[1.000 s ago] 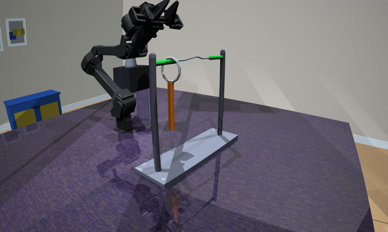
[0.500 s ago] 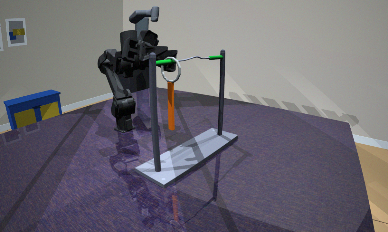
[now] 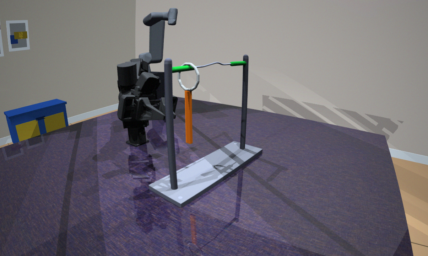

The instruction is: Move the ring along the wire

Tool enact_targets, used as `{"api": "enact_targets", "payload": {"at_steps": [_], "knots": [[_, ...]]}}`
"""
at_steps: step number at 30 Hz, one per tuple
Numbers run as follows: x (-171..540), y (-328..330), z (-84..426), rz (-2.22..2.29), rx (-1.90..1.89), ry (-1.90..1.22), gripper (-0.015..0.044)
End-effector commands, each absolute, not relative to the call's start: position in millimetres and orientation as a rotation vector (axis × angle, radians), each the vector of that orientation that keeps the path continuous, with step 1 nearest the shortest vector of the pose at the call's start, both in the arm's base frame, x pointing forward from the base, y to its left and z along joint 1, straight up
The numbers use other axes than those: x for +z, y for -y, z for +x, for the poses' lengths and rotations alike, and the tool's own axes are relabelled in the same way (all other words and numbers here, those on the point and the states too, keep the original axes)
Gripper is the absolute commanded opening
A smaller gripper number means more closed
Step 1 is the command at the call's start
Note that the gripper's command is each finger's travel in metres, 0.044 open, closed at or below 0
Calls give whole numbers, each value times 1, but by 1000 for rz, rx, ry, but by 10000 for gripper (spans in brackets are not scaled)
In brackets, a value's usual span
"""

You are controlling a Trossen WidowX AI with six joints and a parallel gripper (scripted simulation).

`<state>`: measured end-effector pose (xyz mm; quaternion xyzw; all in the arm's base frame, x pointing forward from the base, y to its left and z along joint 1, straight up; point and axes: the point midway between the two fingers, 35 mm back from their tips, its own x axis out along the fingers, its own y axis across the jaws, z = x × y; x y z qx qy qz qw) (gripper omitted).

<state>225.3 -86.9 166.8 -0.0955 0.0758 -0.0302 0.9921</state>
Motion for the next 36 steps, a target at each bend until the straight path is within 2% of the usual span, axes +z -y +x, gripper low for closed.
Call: {"api": "enact_targets", "payload": {"at_steps": [1, 10, 25, 36], "knots": [[138, 88, 213, -123, -48, -204, 160], [102, 87, 193, 7, -40, -249, 160], [139, 87, 238, -3, -74, -172, 160], [142, 88, 248, -1, -75, -165, 160]]}}
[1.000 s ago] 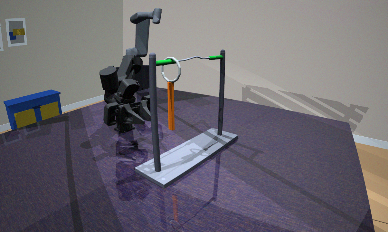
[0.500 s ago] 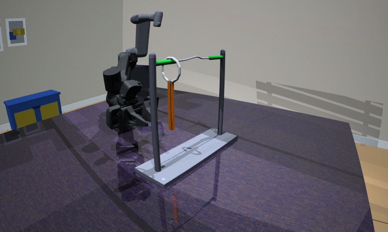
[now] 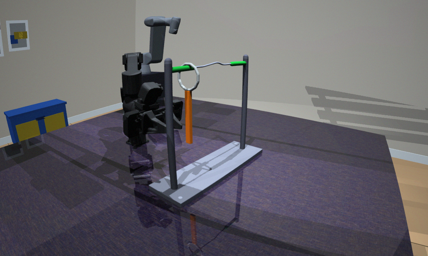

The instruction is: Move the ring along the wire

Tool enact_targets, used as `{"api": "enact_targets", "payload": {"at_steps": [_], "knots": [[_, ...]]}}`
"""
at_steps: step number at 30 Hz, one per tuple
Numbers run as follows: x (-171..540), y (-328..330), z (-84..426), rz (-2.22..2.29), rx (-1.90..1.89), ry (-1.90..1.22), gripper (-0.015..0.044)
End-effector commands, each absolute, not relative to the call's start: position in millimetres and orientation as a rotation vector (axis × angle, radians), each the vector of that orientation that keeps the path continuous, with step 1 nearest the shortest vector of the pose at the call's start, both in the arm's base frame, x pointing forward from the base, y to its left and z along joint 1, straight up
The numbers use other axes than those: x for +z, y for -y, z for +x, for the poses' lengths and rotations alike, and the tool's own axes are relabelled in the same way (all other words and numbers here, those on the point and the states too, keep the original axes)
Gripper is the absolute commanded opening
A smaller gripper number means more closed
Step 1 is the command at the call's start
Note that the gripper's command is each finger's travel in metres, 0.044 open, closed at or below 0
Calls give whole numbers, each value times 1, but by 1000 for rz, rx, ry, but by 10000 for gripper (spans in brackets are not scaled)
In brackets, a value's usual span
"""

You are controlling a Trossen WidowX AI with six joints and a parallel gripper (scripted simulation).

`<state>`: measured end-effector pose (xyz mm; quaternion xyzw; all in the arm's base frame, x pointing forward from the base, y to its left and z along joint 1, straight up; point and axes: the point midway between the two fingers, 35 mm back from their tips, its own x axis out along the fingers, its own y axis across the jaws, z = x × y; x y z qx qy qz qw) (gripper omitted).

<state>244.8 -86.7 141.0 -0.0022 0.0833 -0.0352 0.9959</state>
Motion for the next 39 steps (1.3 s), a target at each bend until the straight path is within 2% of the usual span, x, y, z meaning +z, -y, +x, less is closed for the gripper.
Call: {"api": "enact_targets", "payload": {"at_steps": [1, 39], "knots": [[142, 88, 250, -1, -75, -165, 160], [134, 94, 304, -1, -75, -161, 160]]}}
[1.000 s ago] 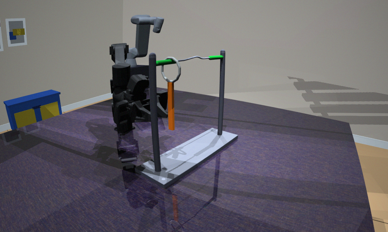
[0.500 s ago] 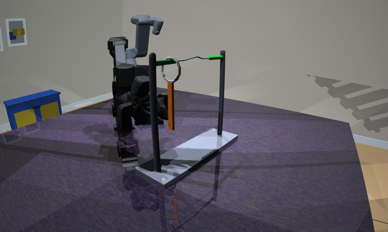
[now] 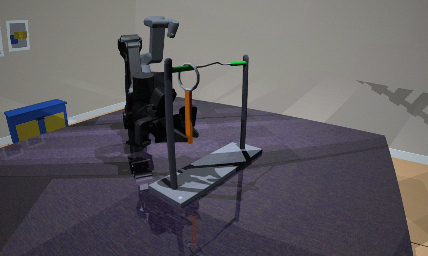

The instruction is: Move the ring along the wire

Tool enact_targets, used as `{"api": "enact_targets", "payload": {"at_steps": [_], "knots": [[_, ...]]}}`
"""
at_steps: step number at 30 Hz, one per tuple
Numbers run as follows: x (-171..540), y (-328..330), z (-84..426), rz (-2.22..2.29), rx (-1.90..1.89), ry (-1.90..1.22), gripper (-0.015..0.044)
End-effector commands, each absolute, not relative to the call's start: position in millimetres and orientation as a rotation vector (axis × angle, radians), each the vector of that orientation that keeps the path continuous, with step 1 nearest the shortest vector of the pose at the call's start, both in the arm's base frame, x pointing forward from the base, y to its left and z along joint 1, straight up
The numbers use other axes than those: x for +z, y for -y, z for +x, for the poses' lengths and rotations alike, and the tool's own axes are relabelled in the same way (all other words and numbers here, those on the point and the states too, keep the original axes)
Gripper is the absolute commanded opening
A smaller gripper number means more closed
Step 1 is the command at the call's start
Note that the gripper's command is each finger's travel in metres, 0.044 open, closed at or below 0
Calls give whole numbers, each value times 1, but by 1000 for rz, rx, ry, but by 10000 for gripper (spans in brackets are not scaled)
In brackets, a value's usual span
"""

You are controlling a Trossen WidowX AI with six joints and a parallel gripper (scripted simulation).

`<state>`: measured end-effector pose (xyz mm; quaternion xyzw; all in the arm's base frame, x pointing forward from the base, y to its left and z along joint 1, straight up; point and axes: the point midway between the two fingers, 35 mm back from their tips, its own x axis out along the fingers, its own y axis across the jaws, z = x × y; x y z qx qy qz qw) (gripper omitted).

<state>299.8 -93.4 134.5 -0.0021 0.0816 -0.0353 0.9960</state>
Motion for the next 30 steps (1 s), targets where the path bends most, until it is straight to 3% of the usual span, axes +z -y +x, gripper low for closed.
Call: {"api": "enact_targets", "payload": {"at_steps": [1, 25, 30], "knots": [[133, 94, 306, -1, -75, -161, 160], [129, 93, 315, 0, -75, -159, 160], [129, 93, 315, -4, -70, -161, 29]]}}
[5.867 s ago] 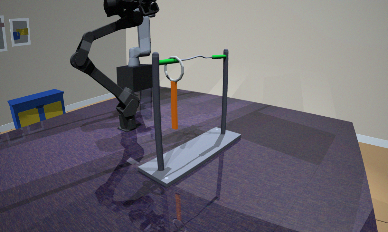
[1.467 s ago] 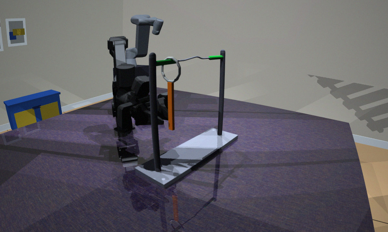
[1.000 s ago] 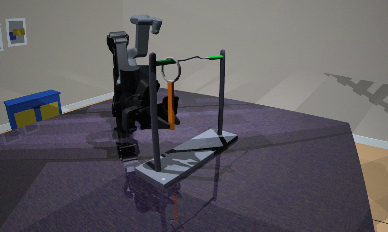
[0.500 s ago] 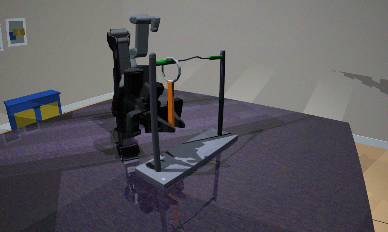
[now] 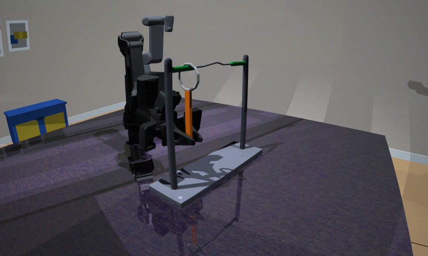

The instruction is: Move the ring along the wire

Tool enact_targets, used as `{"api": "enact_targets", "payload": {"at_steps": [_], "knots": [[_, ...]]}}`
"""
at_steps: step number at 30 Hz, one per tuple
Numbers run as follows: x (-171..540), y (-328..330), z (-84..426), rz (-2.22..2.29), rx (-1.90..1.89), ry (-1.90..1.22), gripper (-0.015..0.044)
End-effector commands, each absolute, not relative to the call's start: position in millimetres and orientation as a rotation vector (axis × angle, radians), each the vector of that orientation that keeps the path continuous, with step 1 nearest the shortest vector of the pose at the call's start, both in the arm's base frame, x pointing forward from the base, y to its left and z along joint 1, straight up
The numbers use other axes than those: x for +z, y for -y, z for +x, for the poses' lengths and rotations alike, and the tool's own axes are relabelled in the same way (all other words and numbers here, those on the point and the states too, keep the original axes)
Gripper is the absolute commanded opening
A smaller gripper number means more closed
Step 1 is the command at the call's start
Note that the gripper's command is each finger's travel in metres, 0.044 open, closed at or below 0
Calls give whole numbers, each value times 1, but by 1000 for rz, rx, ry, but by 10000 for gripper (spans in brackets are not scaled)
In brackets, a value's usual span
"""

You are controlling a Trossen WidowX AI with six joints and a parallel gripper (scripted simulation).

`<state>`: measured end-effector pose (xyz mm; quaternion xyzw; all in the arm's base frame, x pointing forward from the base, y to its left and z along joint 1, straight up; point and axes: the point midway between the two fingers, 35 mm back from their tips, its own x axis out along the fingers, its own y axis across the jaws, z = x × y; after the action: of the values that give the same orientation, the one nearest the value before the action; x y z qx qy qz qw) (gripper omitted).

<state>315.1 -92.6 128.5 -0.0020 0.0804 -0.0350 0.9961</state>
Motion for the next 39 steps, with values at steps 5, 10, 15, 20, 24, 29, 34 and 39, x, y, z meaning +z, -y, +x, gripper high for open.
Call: {"api": "enact_targets", "payload": {"at_steps": [5, 10, 15, 20, 24, 29, 34, 39], "knots": [[129, 93, 315, -4, -70, -161, -63], [129, 93, 315, -4, -70, -161, -150], [131, 93, 315, -4, -70, -161, -150], [139, 95, 315, -6, -71, -161, -150], [147, 96, 315, -8, -72, -161, -150], [148, 96, 315, -8, -72, -161, -150], [148, 96, 315, -8, -72, -161, -150], [148, 96, 315, -8, -72, -161, -150]]}}
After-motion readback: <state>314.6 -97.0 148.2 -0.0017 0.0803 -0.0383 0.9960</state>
